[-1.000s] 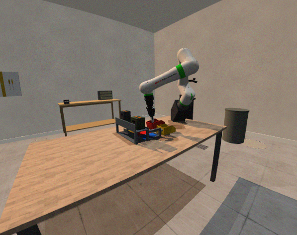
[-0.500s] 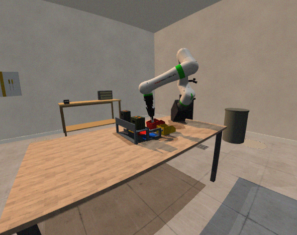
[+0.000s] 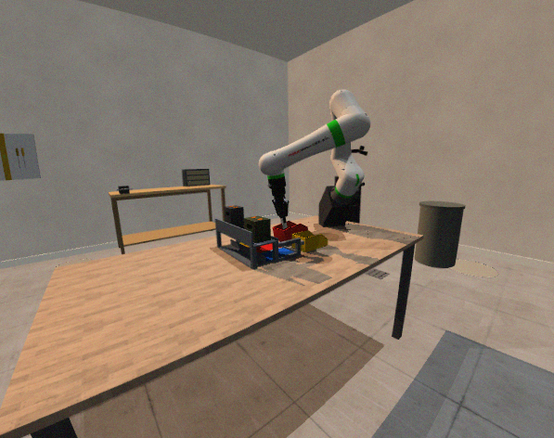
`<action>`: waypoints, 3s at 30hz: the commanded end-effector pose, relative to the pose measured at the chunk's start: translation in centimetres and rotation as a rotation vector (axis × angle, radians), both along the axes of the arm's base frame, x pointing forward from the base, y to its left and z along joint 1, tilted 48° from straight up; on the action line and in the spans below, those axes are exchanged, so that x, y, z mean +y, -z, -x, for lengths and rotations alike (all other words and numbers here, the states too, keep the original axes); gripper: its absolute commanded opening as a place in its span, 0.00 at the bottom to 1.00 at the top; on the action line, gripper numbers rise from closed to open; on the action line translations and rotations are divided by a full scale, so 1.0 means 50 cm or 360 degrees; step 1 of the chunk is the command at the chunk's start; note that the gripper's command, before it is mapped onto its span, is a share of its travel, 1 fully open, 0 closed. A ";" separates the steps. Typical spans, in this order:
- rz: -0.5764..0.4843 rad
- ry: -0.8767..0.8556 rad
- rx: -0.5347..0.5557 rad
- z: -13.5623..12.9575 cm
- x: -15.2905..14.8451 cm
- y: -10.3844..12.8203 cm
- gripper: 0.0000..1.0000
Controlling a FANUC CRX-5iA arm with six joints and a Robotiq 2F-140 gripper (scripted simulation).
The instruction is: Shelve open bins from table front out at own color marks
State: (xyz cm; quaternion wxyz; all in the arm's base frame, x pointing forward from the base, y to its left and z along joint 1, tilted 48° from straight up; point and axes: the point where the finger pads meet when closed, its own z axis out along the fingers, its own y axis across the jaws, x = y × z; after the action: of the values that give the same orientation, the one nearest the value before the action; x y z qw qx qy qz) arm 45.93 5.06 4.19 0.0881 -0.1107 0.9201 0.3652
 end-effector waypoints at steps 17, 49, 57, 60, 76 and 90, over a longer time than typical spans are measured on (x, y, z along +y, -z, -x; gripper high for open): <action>0.0000 0.0001 0.0000 -0.005 0.000 -0.002 0.00; 0.0000 0.0001 0.0000 -0.044 0.001 -0.017 0.00; 0.0000 0.0000 0.0000 -0.061 0.001 -0.023 0.00; 0.0000 0.0000 0.0000 -0.067 0.001 -0.026 0.00; 0.0000 0.0000 0.0000 -0.100 0.002 -0.038 0.00; 0.0000 0.0000 0.0000 -0.126 0.003 -0.049 0.00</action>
State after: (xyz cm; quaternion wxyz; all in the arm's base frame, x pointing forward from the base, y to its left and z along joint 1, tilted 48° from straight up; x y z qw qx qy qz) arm 52.05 5.21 6.54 0.0880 -0.1108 0.9201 0.3651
